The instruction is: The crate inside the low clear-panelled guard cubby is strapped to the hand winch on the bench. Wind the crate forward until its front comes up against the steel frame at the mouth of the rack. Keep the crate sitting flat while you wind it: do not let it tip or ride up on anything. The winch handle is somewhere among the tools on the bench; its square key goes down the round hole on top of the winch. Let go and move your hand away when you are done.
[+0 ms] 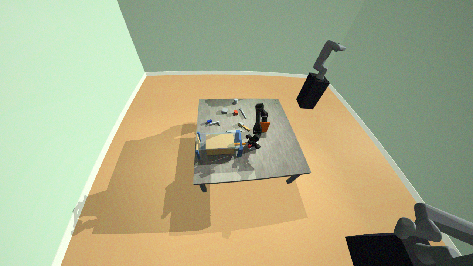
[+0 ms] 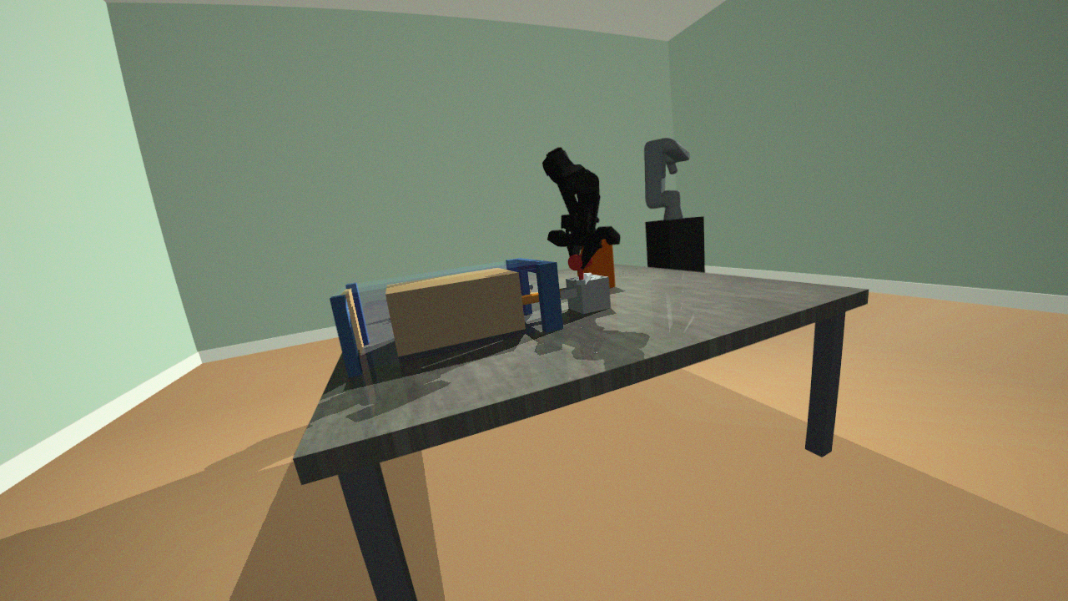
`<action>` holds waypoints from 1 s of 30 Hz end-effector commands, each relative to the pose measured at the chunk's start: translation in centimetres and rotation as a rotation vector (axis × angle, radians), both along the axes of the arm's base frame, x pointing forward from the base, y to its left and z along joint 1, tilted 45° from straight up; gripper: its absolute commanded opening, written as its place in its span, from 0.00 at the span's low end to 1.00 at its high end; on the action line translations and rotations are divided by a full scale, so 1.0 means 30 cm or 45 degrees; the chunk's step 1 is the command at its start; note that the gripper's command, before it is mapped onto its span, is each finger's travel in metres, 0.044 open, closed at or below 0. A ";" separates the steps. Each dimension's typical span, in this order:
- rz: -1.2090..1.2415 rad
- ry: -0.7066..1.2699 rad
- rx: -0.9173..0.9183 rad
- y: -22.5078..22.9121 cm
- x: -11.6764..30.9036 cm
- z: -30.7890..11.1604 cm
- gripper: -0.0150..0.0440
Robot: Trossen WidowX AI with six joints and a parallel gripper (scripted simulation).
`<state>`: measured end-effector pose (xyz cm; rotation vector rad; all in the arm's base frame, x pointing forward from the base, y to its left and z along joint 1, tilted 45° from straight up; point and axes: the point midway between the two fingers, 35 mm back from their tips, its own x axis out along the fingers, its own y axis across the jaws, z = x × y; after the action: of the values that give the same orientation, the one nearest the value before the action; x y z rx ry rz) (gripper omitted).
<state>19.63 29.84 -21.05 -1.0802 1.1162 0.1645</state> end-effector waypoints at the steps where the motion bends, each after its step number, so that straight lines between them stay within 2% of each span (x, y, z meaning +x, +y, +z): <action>1: 0.012 0.058 0.001 0.010 -0.070 -0.030 0.25; 30: 0.012 0.062 0.003 0.012 -0.176 -0.051 0.25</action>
<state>15.81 30.52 -22.17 -1.0738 1.1271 0.1860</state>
